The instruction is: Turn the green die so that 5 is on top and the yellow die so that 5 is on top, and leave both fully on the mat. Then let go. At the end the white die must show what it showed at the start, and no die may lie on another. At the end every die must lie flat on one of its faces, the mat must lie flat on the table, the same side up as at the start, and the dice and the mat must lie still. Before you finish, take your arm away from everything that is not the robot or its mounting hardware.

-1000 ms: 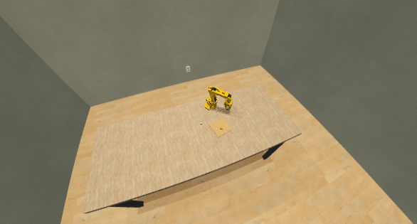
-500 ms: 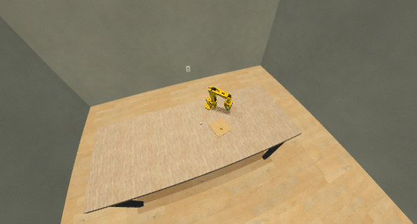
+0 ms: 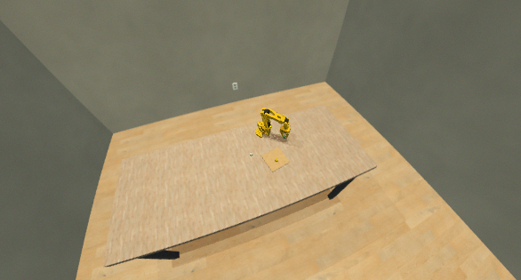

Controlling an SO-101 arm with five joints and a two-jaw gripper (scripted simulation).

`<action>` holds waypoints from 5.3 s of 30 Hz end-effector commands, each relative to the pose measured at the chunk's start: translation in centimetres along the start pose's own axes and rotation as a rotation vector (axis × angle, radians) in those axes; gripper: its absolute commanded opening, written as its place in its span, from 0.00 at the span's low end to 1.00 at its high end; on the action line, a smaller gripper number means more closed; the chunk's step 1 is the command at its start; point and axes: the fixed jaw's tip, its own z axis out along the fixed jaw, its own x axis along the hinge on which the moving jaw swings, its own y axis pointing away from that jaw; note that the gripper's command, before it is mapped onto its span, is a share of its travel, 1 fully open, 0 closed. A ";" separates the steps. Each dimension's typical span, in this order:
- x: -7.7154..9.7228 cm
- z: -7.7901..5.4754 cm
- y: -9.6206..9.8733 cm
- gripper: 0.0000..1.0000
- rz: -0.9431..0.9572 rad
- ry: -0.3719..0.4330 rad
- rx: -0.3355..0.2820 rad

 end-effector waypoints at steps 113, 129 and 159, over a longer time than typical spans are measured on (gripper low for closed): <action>-0.2 2.6 -0.3 0.08 -0.004 -0.002 0.018; -0.2 2.6 -0.3 0.17 -0.004 -0.002 0.018; -0.2 1.1 -0.6 0.27 -0.004 -0.002 0.018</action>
